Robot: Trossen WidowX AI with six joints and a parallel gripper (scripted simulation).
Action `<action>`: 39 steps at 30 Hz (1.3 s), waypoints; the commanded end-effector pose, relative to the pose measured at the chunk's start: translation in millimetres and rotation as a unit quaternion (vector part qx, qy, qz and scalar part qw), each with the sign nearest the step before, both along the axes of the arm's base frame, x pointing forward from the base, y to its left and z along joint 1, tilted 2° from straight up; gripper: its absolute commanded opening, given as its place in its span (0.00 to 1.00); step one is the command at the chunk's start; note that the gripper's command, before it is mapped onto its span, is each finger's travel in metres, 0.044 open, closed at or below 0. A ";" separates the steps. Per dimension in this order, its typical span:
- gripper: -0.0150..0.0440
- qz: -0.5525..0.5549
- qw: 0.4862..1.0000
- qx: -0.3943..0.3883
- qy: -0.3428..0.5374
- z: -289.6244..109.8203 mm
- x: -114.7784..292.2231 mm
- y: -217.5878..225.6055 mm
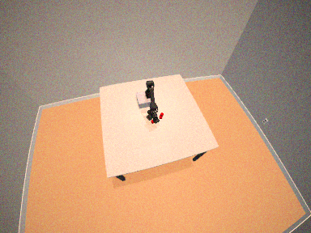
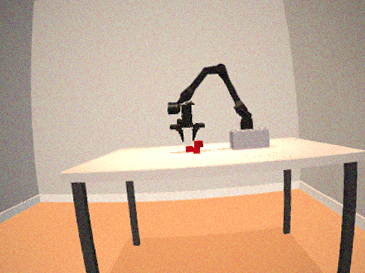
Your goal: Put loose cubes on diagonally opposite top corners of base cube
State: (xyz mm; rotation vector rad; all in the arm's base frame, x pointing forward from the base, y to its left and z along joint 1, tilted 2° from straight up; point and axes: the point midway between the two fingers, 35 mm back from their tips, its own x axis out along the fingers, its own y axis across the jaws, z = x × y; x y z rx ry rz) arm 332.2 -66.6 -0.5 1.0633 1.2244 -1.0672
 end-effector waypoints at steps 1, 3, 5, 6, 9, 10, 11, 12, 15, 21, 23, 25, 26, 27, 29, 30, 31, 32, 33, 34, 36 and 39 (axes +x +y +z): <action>0.70 0.002 1.000 0.003 0.005 -8.5 -2.7 0.8; 0.70 0.002 1.000 0.003 0.005 -9.6 -2.6 0.7; 0.70 0.002 1.000 0.003 0.005 -12.6 -2.4 0.6; 0.70 0.002 1.000 0.003 0.005 -14.3 -2.3 0.5; 0.70 0.002 1.000 0.003 0.005 -19.2 -2.0 0.3; 0.70 0.002 1.000 0.003 0.005 -20.8 -2.0 0.3; 0.70 0.002 1.000 0.003 0.005 -22.5 -1.9 0.2; 0.70 0.002 1.000 0.003 0.005 -24.1 -1.9 0.2; 0.70 0.002 1.000 0.003 0.005 -29.0 -1.8 0.0; 0.70 0.002 1.000 0.003 0.006 -38.8 -1.8 -0.3; 0.70 0.002 1.000 0.003 0.005 -40.9 -1.8 -0.4; 0.66 0.002 1.000 0.003 0.005 -41.2 -1.8 -0.4; 0.61 0.002 1.000 0.003 0.005 -41.2 -1.8 -0.4; 0.57 0.002 1.000 0.003 0.005 -41.2 -1.8 -0.4; 0.48 0.002 1.000 0.003 0.005 -41.2 -1.8 -0.4; 0.44 0.002 1.000 0.003 0.005 -41.2 -1.8 -0.4; 0.43 0.002 1.000 0.003 0.005 -41.2 -1.8 -0.4; 0.43 0.002 1.000 0.003 0.005 -41.2 -1.8 -0.4; 0.43 0.002 1.000 0.003 0.005 -41.2 -1.8 -0.4; 0.43 0.002 1.000 0.003 0.005 -40.7 -1.7 -0.4; 0.43 0.002 1.000 0.003 0.005 -36.7 -1.1 -0.4; 0.43 0.002 1.000 0.003 0.005 -27.6 0.1 -0.3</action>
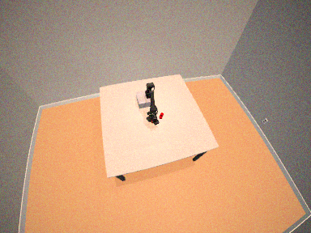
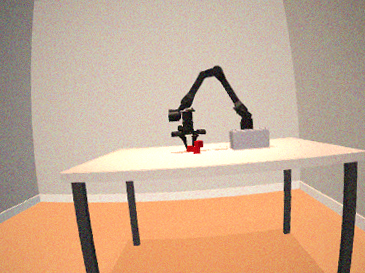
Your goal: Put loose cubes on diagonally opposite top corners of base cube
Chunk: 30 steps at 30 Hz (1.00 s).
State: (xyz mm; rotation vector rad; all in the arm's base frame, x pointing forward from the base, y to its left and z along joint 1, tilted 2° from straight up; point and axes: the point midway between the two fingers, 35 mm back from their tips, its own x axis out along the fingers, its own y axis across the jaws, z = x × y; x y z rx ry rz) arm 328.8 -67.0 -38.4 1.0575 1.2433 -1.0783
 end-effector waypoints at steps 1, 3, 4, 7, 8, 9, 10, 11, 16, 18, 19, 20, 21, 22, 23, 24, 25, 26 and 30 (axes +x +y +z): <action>0.43 0.002 1.000 0.001 -0.005 13.4 3.8 0.2; 0.43 0.002 1.000 0.001 -0.005 19.5 4.3 0.3; 0.43 0.002 1.000 0.001 -0.005 22.6 4.6 0.4; 0.43 0.002 1.000 0.001 -0.005 31.9 5.1 0.6; 0.43 0.002 1.000 0.001 -0.005 35.1 5.2 0.6; 0.43 0.002 1.000 0.001 -0.005 38.2 5.2 0.7; 0.43 0.002 1.000 0.001 -0.005 41.3 5.3 0.8; 0.43 0.002 1.000 0.001 -0.005 44.5 5.2 0.9; 0.43 0.002 1.000 0.001 -0.005 60.3 4.7 1.5; 0.43 0.002 1.000 0.001 -0.005 66.7 4.3 1.8; 0.43 0.002 1.000 0.001 -0.005 69.9 4.0 1.9; 0.43 0.002 1.000 0.001 -0.005 73.1 3.7 2.1; 0.43 0.002 1.000 0.001 -0.005 76.3 3.3 2.2; 0.43 0.002 1.000 0.001 -0.005 79.5 2.9 2.4; 0.43 0.002 1.000 0.001 -0.005 82.7 2.5 2.6; 0.43 0.002 1.000 0.001 -0.005 85.9 2.1 2.7; 0.43 0.002 1.000 0.001 -0.005 89.1 1.6 2.9; 0.43 0.002 1.000 0.001 -0.005 92.3 1.0 3.1; 0.43 0.002 1.000 0.001 -0.005 104.6 -1.3 3.9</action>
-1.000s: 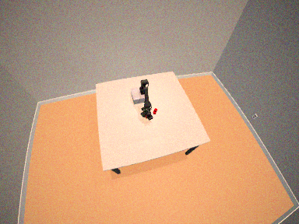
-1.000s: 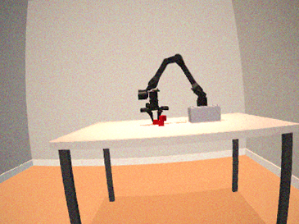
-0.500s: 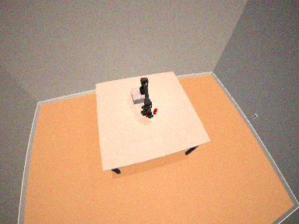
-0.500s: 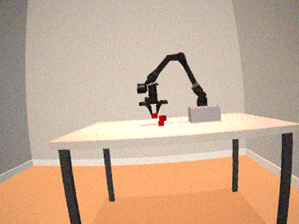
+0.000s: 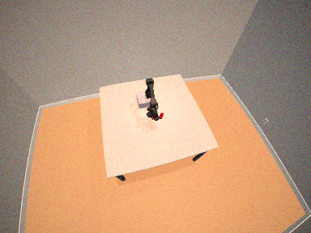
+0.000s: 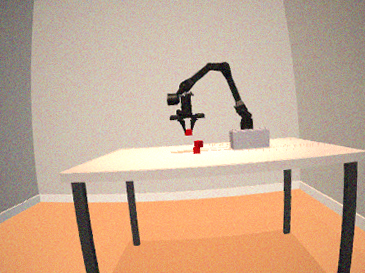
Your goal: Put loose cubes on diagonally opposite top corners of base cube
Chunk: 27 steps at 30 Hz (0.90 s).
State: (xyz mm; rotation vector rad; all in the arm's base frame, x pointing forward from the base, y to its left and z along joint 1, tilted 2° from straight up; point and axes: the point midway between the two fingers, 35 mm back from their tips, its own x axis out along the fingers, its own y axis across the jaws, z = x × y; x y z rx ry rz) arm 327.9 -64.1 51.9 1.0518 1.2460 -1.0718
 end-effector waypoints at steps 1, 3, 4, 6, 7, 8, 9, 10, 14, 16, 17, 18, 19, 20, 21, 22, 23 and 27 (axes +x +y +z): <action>0.43 -0.002 1.000 0.001 -0.005 15.8 -0.7 1.1; 0.43 -0.002 1.000 0.001 -0.005 16.4 -0.9 1.1; 0.43 -0.002 1.000 0.001 -0.005 16.4 -0.9 1.1; 0.43 0.003 1.000 0.001 -0.005 16.0 -0.8 3.3; 0.43 0.009 1.000 0.001 -0.004 15.6 -0.9 6.0; 0.43 0.016 1.000 0.001 -0.004 15.0 -0.9 9.3; 0.43 0.023 1.000 0.001 -0.004 14.5 -1.0 12.5; 0.43 0.031 1.000 0.001 -0.004 14.0 -1.1 15.8; 0.43 0.060 0.998 0.000 -0.002 11.8 -1.9 28.8; 0.43 0.074 0.997 0.000 -0.002 10.8 -2.4 35.3; 0.43 0.082 0.997 0.000 -0.002 10.2 -2.8 38.5; 0.43 0.089 0.996 0.000 -0.001 9.7 -3.2 41.7; 0.43 0.096 0.995 0.000 -0.001 9.1 -3.6 44.9; 0.43 0.103 0.995 0.000 -0.001 8.6 -4.0 48.1; 0.43 0.111 0.994 0.000 -0.001 8.1 -4.5 51.2; 0.43 0.118 0.993 0.000 0.000 7.5 -5.0 54.4; 0.43 0.125 0.992 0.000 0.000 7.0 -5.6 57.6; 0.43 0.154 0.988 -0.001 0.001 4.9 -8.1 70.0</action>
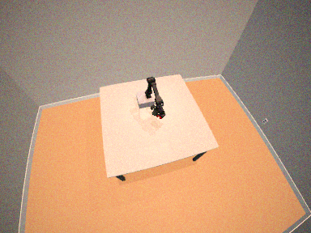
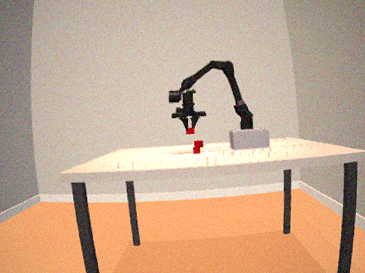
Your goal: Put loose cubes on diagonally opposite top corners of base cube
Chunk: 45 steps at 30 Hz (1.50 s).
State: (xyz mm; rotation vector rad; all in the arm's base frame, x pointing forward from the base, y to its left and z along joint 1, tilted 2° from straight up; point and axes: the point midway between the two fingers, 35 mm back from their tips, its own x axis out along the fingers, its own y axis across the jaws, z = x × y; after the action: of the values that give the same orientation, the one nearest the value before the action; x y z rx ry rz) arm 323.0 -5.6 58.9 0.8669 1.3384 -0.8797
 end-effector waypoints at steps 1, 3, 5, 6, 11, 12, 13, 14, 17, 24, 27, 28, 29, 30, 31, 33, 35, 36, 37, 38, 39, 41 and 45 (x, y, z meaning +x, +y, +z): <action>0.43 0.036 0.999 0.000 0.001 -2.7 -3.8 14.6; 0.43 0.051 0.999 -0.001 0.001 -3.7 -5.3 20.8; 0.43 0.065 0.998 -0.001 0.002 -4.8 -7.0 26.9; 0.43 0.072 0.997 -0.001 0.002 -5.3 -7.8 29.9; 0.43 0.104 0.995 -0.002 0.003 -7.6 -11.9 42.7; 0.43 0.105 0.994 -0.002 0.003 -7.7 -12.1 43.2; 0.43 0.105 0.994 -0.002 0.003 -7.7 -12.1 43.2; 0.43 0.105 0.994 -0.002 0.003 -7.7 -12.1 43.2; 0.43 0.105 0.994 -0.002 0.003 -12.1 -11.9 43.1; 0.43 0.106 0.994 -0.002 0.003 -33.7 -12.1 42.5; 0.43 0.106 0.994 -0.002 0.003 -38.0 -12.3 42.3; 0.43 0.106 0.994 -0.002 0.003 -38.0 -12.3 42.3; 0.43 0.106 0.994 -0.002 0.003 -38.0 -12.3 42.3; 0.43 0.106 0.994 -0.002 0.003 -38.0 -12.3 42.3; 0.43 0.106 0.994 -0.002 0.003 -38.0 -12.3 42.3; 0.43 0.106 0.994 -0.002 0.003 -38.0 -12.3 42.3; 0.43 0.106 0.994 -0.002 0.003 -38.0 -12.3 42.3; 0.43 0.106 0.994 -0.002 0.003 -38.0 -12.3 42.3; 0.43 0.106 0.994 -0.002 0.003 -38.0 -12.3 42.3; 0.43 0.106 0.994 -0.002 0.003 -38.0 -12.3 42.3; 0.43 0.106 0.994 -0.002 0.003 -38.0 -12.3 42.3; 0.43 0.106 0.994 -0.002 0.003 -39.7 -12.1 42.3; 0.43 0.106 0.994 -0.002 0.003 -49.2 -11.0 42.2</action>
State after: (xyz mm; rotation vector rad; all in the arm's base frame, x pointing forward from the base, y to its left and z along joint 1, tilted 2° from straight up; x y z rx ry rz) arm 312.6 36.7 18.3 0.7107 1.3982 -0.7205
